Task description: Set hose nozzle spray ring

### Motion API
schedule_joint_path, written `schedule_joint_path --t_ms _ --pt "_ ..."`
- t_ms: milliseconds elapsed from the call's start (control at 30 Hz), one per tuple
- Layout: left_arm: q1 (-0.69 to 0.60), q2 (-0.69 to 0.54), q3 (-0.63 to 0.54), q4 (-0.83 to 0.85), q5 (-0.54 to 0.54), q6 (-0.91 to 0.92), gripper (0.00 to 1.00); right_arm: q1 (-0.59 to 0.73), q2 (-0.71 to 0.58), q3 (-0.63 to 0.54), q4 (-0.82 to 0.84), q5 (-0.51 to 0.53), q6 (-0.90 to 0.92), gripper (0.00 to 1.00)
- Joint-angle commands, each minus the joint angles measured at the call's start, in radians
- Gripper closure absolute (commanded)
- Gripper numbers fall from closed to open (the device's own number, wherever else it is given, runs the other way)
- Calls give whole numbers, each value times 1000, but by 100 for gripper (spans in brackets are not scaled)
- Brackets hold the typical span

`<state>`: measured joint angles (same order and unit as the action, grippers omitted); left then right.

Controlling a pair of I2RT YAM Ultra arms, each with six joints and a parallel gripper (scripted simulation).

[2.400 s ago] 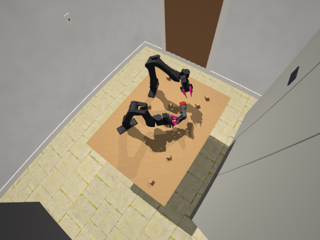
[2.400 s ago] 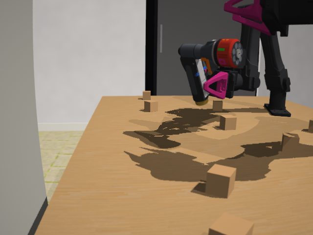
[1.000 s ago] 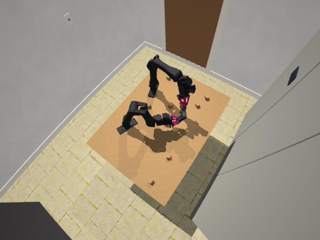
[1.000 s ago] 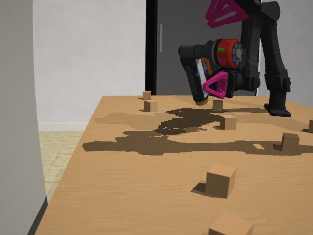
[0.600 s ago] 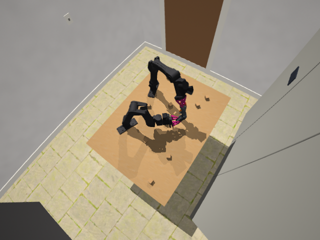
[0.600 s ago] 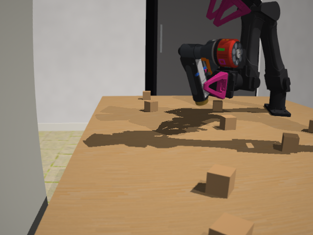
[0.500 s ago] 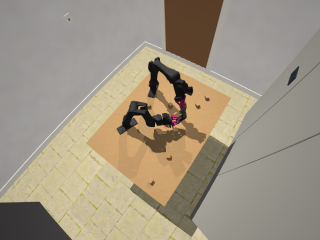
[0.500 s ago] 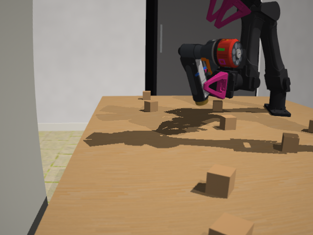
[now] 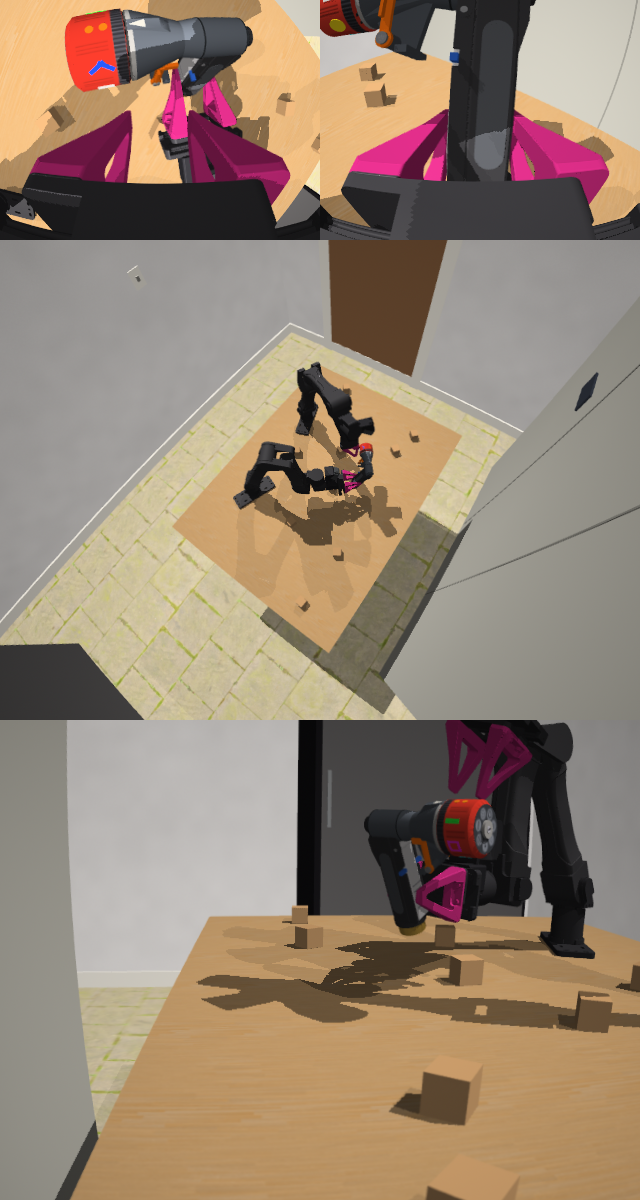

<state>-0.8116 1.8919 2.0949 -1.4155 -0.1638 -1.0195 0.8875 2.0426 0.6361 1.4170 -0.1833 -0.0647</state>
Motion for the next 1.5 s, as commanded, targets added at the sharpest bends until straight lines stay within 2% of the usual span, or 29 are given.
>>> schedule_joint_path --t_ms 0,133,367,433,567,733,767,800,967,1467 --pt "-31 23 87 -91 -87 -94 63 -4 -38 -4 63 3 8 64" --pt "-27 59 136 -102 -66 -76 63 -4 -38 -4 63 3 8 64" --pt "-30 8 142 -90 -57 -81 63 -4 -38 -4 63 3 8 64" --pt "-28 65 149 -93 -57 -80 63 -4 -38 -4 63 3 8 64" --pt "-27 4 150 -60 -61 -86 63 -4 -38 -4 63 3 8 64" --pt "-24 3 149 -54 -63 -81 63 -4 -38 -4 63 3 8 64" --pt "-22 3 142 -48 -63 -75 63 -4 -38 -4 63 3 8 64" --pt "-21 11 80 -46 -62 -71 63 -4 -38 -4 63 3 8 64" --pt "-28 16 79 -22 -61 -68 63 -4 -38 -4 63 3 8 64" --pt "-6 -2 -46 81 -56 -55 63 -4 -38 -4 63 3 8 64"
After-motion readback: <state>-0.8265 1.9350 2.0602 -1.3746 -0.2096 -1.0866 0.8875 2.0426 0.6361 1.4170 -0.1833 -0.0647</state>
